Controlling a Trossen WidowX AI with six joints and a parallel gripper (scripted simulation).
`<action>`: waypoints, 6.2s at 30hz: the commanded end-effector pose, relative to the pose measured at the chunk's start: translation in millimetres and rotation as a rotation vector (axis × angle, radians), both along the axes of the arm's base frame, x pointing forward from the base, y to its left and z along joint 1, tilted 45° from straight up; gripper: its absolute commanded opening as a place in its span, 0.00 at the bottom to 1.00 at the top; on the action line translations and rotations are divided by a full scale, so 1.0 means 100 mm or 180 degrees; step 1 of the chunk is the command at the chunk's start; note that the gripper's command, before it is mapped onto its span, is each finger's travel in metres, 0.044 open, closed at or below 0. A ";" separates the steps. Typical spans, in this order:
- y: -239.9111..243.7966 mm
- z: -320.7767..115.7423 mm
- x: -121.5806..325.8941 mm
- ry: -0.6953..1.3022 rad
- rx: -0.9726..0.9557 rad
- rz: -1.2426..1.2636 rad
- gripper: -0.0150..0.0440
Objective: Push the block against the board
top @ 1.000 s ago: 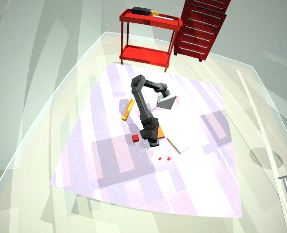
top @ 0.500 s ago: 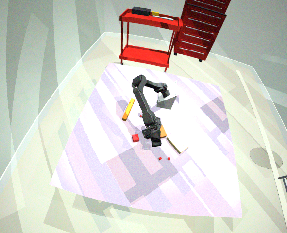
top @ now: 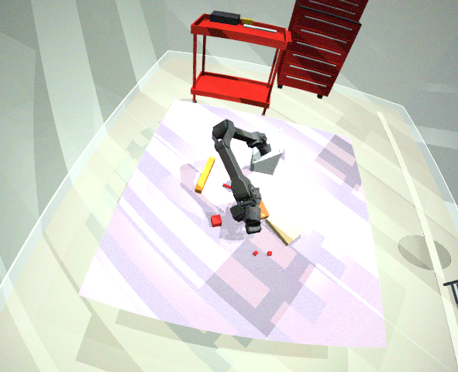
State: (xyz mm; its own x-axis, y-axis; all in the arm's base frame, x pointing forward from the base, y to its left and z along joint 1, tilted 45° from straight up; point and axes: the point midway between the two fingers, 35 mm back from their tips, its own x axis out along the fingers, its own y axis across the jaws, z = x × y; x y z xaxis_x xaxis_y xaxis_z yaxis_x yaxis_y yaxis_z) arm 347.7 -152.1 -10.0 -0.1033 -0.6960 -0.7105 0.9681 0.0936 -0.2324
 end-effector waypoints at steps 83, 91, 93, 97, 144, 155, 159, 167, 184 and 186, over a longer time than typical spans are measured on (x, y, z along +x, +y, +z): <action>0.37 0.35 0.08 0.0141 0.0042 0.0097 0.25; 0.54 0.19 0.08 0.0473 0.0096 0.0439 0.25; 0.52 0.16 0.08 0.0480 0.0097 0.0446 0.25; 0.18 -0.18 0.02 0.0593 0.0108 0.0561 0.25; 0.46 -0.47 -0.15 0.0600 0.0125 0.0571 0.25; 0.54 -0.53 -0.21 0.0600 0.0129 0.0572 0.25; 0.54 -0.53 -0.20 0.0600 0.0129 0.0572 0.25; 0.47 -0.47 -0.14 0.0599 0.0127 0.0572 0.25; 0.28 -0.32 0.00 0.0599 0.0117 0.0570 0.25; 0.26 -0.30 0.01 0.0599 0.0115 0.0569 0.25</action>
